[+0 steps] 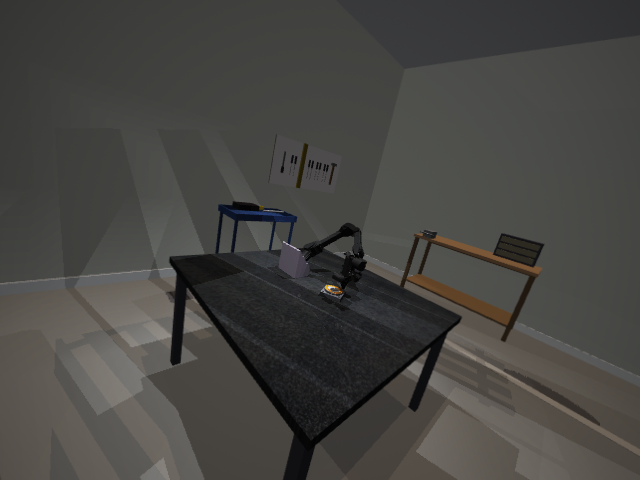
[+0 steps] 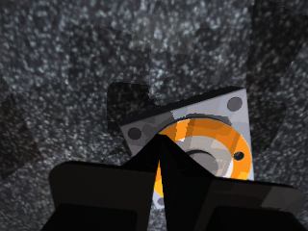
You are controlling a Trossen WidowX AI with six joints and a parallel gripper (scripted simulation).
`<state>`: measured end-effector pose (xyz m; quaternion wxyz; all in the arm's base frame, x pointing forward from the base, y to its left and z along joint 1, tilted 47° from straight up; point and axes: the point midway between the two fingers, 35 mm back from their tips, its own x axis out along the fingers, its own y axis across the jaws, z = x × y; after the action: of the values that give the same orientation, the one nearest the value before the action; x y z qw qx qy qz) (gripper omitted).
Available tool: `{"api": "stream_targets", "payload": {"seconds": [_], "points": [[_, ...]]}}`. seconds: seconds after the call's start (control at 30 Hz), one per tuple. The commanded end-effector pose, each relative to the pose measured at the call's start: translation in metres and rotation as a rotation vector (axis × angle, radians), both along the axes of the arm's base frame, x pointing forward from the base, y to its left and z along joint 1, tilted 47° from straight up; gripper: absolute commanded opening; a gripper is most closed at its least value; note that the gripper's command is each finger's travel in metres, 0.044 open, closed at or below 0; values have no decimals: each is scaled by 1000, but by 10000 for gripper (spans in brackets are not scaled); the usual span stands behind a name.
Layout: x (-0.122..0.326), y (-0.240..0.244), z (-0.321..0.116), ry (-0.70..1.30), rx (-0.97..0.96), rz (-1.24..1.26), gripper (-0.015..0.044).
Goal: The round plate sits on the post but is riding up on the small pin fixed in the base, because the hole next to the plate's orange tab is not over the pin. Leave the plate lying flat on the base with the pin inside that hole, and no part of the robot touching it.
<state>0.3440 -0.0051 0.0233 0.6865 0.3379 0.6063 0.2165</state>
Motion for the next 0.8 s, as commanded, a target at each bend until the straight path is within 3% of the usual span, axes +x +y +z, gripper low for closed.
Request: {"api": "stream_targets", "payload": {"seconds": [0.0, 0.77], "points": [[-6, 6, -1, 19, 12, 6, 0], [-14, 11, 2, 19, 12, 6, 0]]}}
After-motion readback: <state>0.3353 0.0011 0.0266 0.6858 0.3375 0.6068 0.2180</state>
